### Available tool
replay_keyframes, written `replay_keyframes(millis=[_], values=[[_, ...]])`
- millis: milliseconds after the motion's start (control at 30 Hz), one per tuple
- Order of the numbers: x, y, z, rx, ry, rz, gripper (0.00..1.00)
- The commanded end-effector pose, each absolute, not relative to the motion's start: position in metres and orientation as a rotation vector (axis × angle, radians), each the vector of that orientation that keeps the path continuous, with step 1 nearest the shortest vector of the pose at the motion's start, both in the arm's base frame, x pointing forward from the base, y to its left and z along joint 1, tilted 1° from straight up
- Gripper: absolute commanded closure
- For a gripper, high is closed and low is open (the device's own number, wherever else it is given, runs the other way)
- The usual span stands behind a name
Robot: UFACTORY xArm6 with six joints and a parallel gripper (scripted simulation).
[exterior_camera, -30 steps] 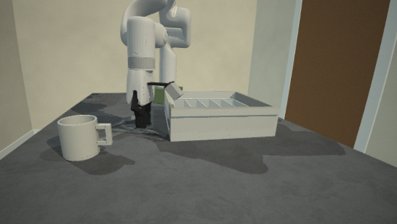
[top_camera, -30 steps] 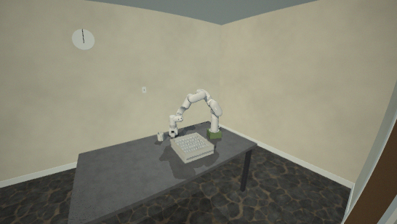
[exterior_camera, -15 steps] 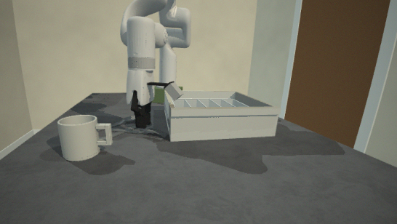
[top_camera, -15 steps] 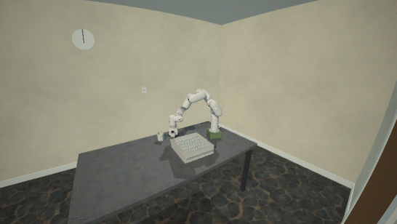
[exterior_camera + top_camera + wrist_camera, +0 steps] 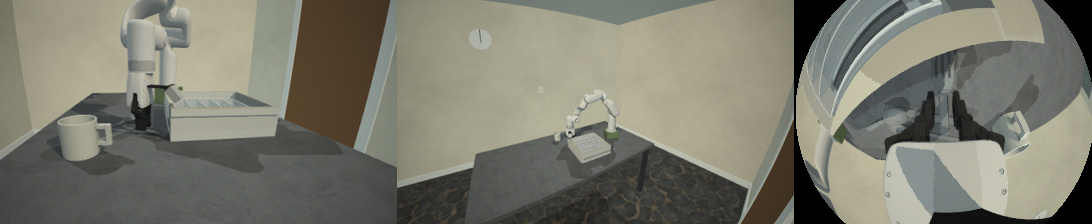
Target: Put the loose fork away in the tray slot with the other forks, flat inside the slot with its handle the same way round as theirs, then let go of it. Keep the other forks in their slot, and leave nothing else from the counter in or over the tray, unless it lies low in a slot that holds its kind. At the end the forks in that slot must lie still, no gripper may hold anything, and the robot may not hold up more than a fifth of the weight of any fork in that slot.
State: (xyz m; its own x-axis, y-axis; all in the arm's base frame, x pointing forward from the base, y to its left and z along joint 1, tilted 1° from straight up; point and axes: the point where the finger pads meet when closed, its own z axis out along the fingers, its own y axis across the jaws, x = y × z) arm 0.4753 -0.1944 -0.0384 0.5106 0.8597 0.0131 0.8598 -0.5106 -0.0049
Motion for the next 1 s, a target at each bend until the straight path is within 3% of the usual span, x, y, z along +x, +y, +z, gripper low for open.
replay_keyframes(millis=[0, 967], values=[[0.477, -0.195, -0.042, -2.724, -1.55, -0.018, 0.72], [0.477, -0.195, -0.057, -2.724, -1.55, -0.018, 0.72]])
